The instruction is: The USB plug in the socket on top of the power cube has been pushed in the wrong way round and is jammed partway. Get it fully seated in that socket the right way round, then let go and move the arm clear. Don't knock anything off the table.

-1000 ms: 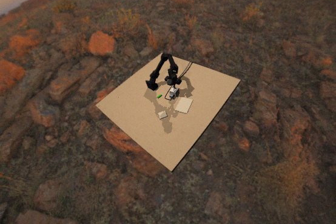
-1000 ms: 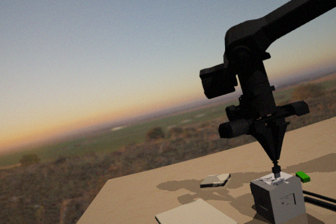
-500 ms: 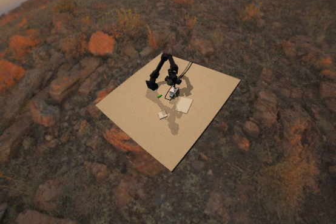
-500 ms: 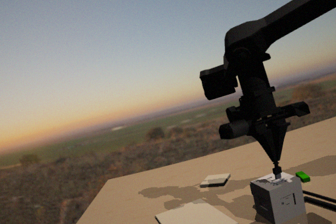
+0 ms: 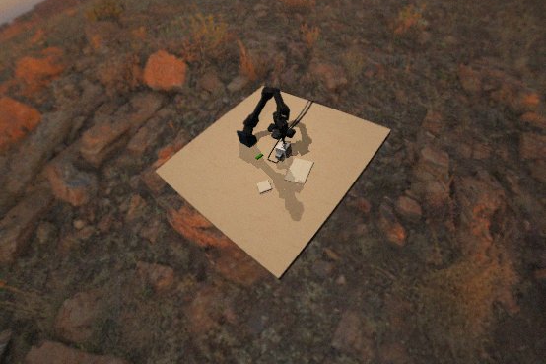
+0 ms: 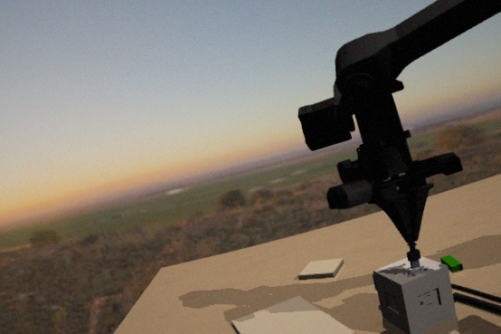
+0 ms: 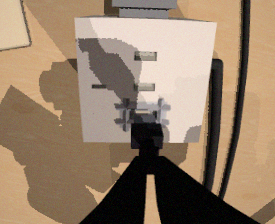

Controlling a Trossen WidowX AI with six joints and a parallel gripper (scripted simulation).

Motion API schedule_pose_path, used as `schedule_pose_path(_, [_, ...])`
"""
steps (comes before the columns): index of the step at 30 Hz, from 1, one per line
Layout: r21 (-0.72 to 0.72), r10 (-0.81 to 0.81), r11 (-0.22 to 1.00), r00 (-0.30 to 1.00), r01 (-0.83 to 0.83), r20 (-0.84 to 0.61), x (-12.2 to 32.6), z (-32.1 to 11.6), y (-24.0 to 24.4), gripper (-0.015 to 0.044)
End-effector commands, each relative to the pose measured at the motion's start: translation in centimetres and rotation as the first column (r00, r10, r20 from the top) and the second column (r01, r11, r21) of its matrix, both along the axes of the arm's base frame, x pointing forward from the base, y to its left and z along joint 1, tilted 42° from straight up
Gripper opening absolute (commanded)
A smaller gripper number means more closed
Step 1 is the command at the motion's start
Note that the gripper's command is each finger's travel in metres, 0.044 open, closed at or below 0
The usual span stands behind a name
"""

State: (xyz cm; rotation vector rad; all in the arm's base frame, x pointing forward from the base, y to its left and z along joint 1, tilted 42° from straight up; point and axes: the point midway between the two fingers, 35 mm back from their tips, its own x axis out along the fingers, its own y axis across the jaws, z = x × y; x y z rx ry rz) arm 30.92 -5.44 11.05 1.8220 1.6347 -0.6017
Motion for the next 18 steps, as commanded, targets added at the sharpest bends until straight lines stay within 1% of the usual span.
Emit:
schedule_pose_path(1, [0.003,-0.001,1.0,1.0,0.001,0.001,0.04,-0.04,0.07,0.0])
schedule_pose_path(18, [0.003,-0.001,1.0,1.0,0.001,0.001,0.06,-0.19,0.21,0.0])
